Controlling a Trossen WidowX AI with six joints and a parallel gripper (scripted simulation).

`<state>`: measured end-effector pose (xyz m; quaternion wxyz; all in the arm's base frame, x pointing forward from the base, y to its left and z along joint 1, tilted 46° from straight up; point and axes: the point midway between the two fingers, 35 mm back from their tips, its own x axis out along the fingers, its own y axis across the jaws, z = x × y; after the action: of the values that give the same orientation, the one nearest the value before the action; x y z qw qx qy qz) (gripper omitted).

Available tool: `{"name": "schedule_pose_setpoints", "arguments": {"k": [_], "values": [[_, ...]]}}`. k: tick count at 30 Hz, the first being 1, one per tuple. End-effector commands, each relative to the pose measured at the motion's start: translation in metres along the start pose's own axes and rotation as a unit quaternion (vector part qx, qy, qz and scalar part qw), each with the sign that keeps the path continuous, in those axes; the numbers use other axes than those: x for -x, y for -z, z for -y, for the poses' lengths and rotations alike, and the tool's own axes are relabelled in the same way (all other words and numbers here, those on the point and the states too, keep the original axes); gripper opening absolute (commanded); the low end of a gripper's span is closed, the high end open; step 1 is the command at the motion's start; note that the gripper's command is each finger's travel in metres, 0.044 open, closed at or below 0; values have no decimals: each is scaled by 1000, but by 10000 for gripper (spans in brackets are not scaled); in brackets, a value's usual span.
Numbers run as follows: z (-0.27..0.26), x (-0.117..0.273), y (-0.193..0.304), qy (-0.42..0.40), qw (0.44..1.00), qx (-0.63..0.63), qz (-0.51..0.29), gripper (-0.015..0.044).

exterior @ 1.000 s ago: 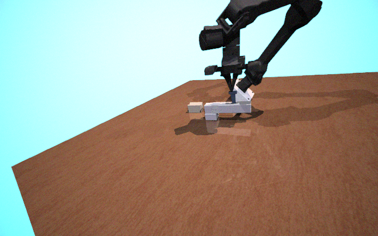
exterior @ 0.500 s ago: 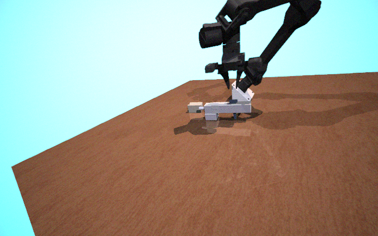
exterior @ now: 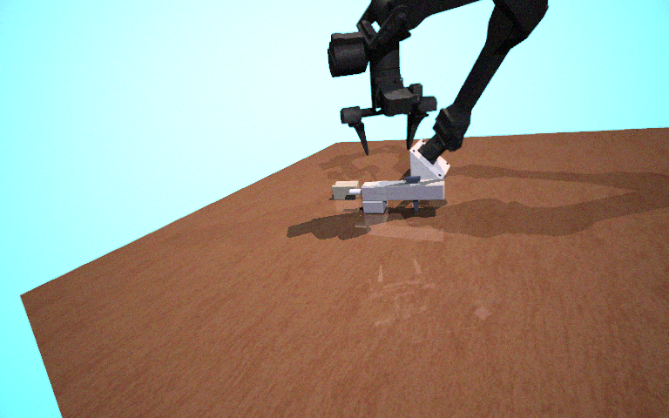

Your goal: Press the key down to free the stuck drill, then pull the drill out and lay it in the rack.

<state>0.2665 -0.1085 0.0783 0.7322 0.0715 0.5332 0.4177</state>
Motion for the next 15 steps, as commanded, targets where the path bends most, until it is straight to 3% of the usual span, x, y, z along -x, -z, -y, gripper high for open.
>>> {"name": "schedule_pose_setpoints", "arguments": {"k": [1, 10, 15], "values": [[42, -30, 19, -10, 975, 220, -5, 440], [90, -79, 51, -23, 857, 515, -2, 440], [94, -85, 56, -25, 838, 545, -1, 440]]}}
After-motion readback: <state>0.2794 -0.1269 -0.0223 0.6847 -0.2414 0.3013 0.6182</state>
